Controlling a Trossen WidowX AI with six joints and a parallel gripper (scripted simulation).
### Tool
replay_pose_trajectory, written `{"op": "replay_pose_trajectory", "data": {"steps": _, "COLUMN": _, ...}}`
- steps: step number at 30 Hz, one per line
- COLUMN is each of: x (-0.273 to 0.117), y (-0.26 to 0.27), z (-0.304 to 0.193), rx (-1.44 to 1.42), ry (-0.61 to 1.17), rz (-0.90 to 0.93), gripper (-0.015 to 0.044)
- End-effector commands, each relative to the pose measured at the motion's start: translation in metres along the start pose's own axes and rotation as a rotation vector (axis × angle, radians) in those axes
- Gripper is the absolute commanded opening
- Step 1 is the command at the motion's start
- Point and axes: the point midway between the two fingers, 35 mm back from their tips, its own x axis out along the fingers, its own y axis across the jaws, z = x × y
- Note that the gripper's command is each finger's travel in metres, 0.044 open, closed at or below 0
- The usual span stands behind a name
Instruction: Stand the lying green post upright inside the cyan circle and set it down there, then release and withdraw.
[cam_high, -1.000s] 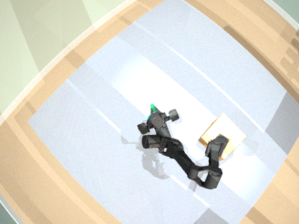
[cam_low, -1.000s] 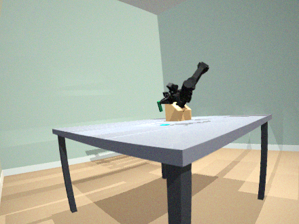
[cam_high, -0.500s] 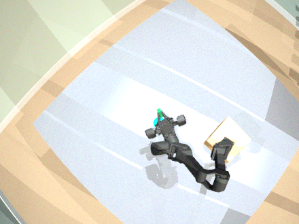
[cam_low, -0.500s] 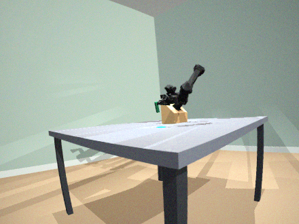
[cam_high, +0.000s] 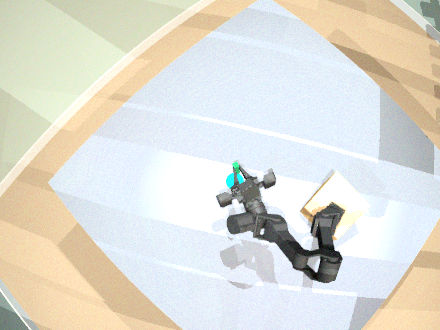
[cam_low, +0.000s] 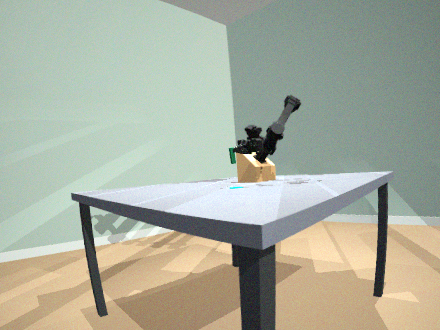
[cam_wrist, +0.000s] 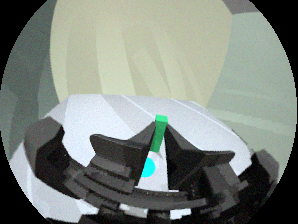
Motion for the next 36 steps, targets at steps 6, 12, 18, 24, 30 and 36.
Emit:
{"op": "replay_pose_trajectory", "data": {"steps": 6, "x": -0.007, "y": -0.004, "z": 0.003, "rx": 0.053, "ry": -0.053, "rz": 0.015, "gripper": 0.0023}}
{"op": "replay_pose_trajectory", "data": {"steps": 12, "x": -0.011, "y": -0.005, "z": 0.005, "rx": 0.080, "ry": -0.078, "rz": 0.025, "gripper": 0.0023}}
{"op": "replay_pose_trajectory", "data": {"steps": 18, "x": -0.011, "y": -0.005, "z": 0.005, "rx": 0.080, "ry": -0.078, "rz": 0.025, "gripper": 0.0023}}
{"op": "replay_pose_trajectory", "data": {"steps": 24, "x": -0.011, "y": -0.005, "z": 0.005, "rx": 0.080, "ry": -0.078, "rz": 0.025, "gripper": 0.0023}}
{"op": "replay_pose_trajectory", "data": {"steps": 30, "x": -0.010, "y": -0.004, "z": 0.001, "rx": 0.080, "ry": -0.077, "rz": 0.024, "gripper": 0.0023}}
{"op": "replay_pose_trajectory", "data": {"steps": 36, "x": -0.006, "y": -0.001, "z": -0.015, "rx": 0.082, "ry": -0.074, "rz": 0.021, "gripper": 0.0023}}
